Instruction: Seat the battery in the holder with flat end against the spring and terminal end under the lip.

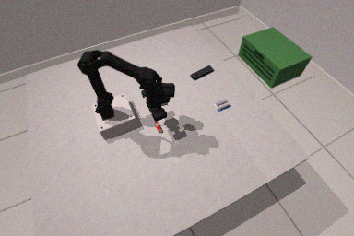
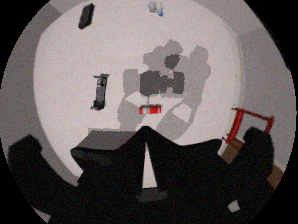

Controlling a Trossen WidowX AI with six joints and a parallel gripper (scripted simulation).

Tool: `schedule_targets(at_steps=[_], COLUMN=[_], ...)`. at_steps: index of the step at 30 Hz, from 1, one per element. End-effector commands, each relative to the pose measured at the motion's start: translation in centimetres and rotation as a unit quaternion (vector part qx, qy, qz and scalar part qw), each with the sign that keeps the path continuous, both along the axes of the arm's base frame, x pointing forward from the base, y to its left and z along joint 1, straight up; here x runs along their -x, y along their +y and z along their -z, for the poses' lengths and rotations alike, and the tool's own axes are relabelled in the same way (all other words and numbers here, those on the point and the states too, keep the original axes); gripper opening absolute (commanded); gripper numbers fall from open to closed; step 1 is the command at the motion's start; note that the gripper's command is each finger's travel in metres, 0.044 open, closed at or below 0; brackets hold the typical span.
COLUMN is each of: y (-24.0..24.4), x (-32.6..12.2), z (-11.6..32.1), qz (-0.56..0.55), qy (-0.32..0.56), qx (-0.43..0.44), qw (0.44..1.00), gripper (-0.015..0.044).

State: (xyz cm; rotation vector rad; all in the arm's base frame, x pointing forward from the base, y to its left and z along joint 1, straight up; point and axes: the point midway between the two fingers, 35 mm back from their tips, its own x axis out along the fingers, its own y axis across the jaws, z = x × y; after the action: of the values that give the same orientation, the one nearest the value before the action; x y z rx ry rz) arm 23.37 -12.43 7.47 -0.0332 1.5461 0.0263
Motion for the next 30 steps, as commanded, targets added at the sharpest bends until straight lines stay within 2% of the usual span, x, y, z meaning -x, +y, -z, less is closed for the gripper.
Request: schedule_targets(at_steps=[1, 3, 5, 8, 12, 15, 19, 22, 30], y=[0.0, 0.0, -0.1, -0.4, -0.9, -1.3, -1.7, -1.9, -1.9], x=[0.0, 0.0, 0.0, -0.2, -0.3, -0.3, -0.3, -0.2, -0.2], z=[0.0, 0.0, 0.2, 1.3, 2.8, 3.9, 5.5, 6.3, 6.4], qz=[0.000, 0.000, -0.031, -0.163, -0.346, -0.475, -0.632, -0.712, -0.718], qy=[0.000, 0.000, 0.000, 0.001, 0.002, 0.003, 0.004, 0.005, 0.005], qx=[0.000, 0.000, 0.001, 0.004, 0.009, 0.012, 0.015, 0.017, 0.017], qw=[1.000, 1.000, 1.000, 0.987, 0.938, 0.880, 0.775, 0.702, 0.696], gripper=[0.0000, 0.0000, 0.0053, 0.0131, 0.0227, 0.0227, 0.0227, 0.0227, 0.0227])
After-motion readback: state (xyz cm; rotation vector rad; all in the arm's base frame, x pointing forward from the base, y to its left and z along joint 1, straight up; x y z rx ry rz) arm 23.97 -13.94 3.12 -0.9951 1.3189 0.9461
